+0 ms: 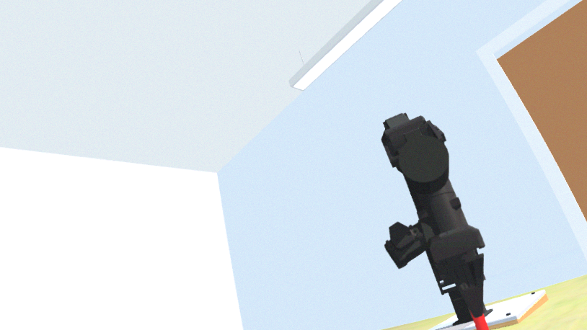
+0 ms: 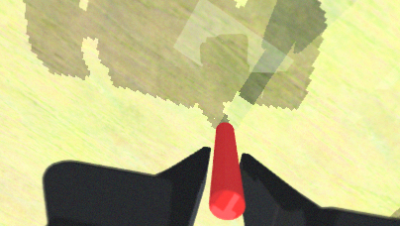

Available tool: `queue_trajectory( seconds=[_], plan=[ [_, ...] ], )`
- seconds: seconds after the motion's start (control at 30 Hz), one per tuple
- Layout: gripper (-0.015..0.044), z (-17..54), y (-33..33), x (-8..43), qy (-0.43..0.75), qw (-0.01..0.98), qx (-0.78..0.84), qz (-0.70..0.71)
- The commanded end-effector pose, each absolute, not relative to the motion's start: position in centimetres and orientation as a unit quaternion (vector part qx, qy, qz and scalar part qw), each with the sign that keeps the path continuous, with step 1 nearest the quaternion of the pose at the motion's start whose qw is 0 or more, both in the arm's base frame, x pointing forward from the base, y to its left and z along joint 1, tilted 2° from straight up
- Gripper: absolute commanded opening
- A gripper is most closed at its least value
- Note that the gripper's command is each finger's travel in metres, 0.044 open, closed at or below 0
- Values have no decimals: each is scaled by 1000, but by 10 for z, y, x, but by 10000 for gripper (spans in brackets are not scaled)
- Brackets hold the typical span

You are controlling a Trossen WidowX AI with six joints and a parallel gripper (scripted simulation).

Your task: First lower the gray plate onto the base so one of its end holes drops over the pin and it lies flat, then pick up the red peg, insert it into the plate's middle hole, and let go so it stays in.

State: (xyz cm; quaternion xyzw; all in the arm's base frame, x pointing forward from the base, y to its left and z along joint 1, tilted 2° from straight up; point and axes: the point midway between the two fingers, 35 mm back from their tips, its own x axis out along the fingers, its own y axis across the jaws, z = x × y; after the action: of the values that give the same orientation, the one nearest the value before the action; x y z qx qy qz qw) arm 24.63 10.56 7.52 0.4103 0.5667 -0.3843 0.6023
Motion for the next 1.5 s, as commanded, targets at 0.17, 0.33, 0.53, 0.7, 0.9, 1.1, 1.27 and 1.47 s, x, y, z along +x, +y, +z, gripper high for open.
queue_trajectory(
  seconds=[0.17,0.33,0.53,0.7,0.9,1.1,1.27,1.47],
  plan=[
    [0,74,105,246,566,603,409,-385],
    [0,75,105,246,566,603,409,-385],
    [0,88,106,248,566,603,409,-385],
    [0,104,107,248,566,603,409,-385],
    [0,123,108,249,566,603,409,-385],
    [0,143,108,249,566,603,409,-385],
    [0,146,108,247,569,602,407,-385],
    [0,148,97,257,568,602,407,-385]
  ],
)
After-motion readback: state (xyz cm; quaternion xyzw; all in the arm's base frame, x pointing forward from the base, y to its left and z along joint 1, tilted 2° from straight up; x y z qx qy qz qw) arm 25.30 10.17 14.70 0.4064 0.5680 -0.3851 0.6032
